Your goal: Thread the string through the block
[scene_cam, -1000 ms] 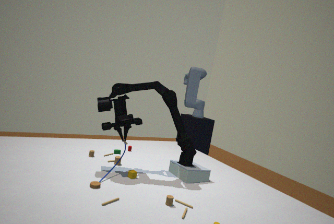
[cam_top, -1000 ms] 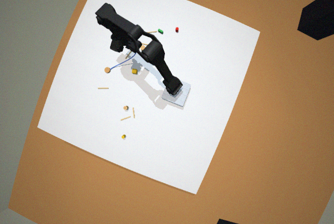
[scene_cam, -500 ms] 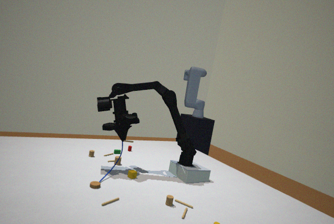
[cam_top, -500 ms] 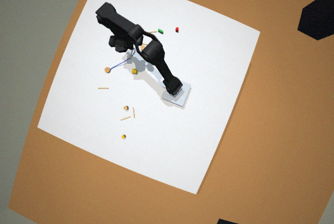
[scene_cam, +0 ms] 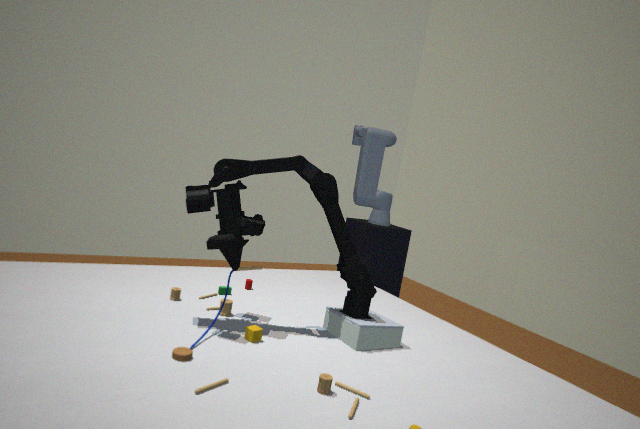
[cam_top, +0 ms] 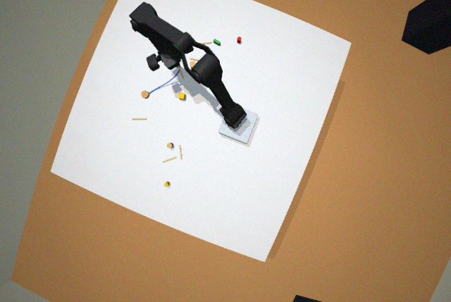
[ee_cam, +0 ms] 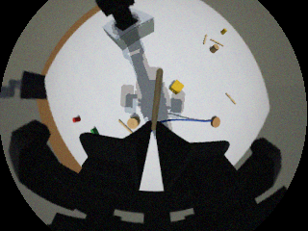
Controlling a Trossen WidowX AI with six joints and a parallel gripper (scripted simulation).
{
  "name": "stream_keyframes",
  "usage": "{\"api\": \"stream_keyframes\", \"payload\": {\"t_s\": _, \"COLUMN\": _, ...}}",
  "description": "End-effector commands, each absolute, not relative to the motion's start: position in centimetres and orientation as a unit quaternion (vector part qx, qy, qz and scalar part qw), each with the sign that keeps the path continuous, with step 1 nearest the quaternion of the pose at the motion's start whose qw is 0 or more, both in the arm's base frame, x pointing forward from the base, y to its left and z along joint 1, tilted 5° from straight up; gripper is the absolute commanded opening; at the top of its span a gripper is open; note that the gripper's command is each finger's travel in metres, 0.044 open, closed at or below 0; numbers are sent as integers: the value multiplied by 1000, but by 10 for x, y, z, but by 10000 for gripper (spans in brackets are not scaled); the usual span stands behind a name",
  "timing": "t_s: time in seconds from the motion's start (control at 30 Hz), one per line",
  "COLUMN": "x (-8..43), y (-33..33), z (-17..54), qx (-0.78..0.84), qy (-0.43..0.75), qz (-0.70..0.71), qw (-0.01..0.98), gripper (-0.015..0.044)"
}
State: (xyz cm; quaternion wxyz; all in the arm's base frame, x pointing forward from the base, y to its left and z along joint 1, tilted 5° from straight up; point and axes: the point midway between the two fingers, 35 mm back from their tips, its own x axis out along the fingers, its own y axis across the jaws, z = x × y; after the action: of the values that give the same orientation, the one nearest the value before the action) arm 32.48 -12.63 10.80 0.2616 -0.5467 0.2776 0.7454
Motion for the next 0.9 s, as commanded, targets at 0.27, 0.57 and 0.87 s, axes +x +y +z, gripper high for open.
{"api": "stream_keyframes", "payload": {"t_s": 0.27, "x": 325, "y": -127, "z": 108, "qx": -571, "qy": 194, "qz": 770, "qw": 207, "gripper": 0}}
{"api": "stream_keyframes", "payload": {"t_s": 0.57, "x": 334, "y": -135, "z": 108, "qx": -557, "qy": 249, "qz": 741, "qw": 280, "gripper": 0}}
{"api": "stream_keyframes", "payload": {"t_s": 0.87, "x": 342, "y": -144, "z": 109, "qx": -535, "qy": 300, "qz": 707, "qw": 351, "gripper": 0}}
